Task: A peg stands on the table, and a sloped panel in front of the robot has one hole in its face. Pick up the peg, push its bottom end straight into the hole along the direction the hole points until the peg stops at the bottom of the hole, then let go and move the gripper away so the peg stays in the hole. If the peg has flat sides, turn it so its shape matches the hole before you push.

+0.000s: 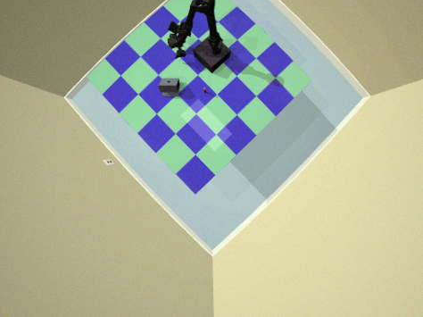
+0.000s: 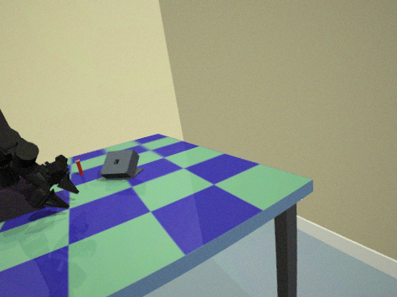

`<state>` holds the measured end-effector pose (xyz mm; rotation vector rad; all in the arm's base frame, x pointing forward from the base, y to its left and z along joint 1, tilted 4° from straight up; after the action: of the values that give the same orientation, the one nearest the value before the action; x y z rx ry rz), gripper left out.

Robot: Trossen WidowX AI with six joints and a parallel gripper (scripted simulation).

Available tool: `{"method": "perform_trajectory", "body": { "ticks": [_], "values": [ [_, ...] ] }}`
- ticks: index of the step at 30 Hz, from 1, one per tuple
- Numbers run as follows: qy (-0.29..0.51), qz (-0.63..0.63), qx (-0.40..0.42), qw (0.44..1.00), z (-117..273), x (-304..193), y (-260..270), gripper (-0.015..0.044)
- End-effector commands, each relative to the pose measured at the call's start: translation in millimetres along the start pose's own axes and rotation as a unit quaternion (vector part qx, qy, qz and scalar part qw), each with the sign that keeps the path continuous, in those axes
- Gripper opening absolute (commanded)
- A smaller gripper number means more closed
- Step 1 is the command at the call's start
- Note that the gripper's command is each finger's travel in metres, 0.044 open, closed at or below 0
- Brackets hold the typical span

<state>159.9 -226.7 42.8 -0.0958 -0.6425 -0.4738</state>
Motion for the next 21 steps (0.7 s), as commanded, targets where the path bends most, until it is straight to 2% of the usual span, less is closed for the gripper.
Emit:
{"method": "perform_trajectory", "body": {
  "ticks": [1,21],
  "values": [
    [0.011,0.008,0.01,1.0,-4,6,10,0.044],
    [0.064,0.08,0.057,0.993,-17,28,69,0.044]
  ]
}}
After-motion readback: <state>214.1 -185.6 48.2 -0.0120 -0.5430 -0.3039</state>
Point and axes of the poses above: the point midway between the two fingers, 35 mm back from their tips, its own z axis back along the fingers, its own y axis across the jaws, x = y × z, the point moved 8 cm from there along z, back along the fingers, and after that the axes turned 8 degrees about -z, right-handed, at the moved point
